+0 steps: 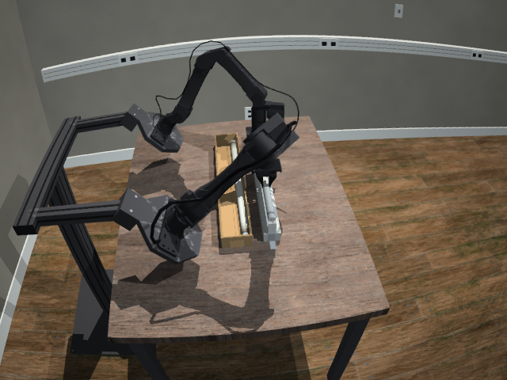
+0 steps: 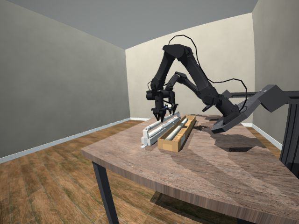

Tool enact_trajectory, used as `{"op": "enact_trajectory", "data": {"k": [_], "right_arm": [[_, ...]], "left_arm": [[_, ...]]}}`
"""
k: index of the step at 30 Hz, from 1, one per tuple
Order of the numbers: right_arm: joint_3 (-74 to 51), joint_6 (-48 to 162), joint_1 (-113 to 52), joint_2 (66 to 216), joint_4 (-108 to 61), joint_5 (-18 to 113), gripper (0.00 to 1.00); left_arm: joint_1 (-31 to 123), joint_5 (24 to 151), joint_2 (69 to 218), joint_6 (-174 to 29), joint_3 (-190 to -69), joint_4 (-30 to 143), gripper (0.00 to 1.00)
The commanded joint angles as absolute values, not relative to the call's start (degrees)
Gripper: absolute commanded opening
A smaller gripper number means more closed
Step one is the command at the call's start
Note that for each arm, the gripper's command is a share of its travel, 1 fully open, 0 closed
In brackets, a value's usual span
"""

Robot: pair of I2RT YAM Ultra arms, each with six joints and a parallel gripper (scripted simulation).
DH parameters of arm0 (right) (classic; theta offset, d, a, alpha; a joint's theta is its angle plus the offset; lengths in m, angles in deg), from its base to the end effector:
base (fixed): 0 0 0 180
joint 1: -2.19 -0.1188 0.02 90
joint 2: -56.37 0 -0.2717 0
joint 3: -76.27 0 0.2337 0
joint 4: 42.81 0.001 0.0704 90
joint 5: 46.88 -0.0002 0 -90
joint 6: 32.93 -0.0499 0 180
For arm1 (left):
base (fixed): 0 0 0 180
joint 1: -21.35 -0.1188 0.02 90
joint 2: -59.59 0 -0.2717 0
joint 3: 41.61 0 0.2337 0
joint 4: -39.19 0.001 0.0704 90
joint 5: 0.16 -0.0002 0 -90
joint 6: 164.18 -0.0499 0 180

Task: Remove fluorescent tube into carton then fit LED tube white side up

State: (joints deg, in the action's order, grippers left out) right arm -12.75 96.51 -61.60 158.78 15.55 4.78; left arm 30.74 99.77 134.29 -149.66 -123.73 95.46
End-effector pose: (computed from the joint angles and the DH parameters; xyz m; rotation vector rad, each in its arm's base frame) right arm 0.1770 0.2917 0.2259 -1.9377 1.7192 -0.7913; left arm 0.2567 -0.0327 0.3209 1.6530 1.9308 0.7050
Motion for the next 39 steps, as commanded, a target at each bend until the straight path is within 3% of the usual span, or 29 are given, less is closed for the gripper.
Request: {"op": "enact_trajectory", "data": {"k": [1,39], "right_arm": [[-13.18,97.08,-62.16,156.99,14.03,6.02,0.11],[-11.45,98.49,-61.28,159.7,11.27,6.35,0.11]], "left_arm": [[31.0,98.96,132.91,-150.32,-122.93,94.71,0.11],[30.55,98.79,136.53,-150.69,-123.16,93.06,0.11]]}}
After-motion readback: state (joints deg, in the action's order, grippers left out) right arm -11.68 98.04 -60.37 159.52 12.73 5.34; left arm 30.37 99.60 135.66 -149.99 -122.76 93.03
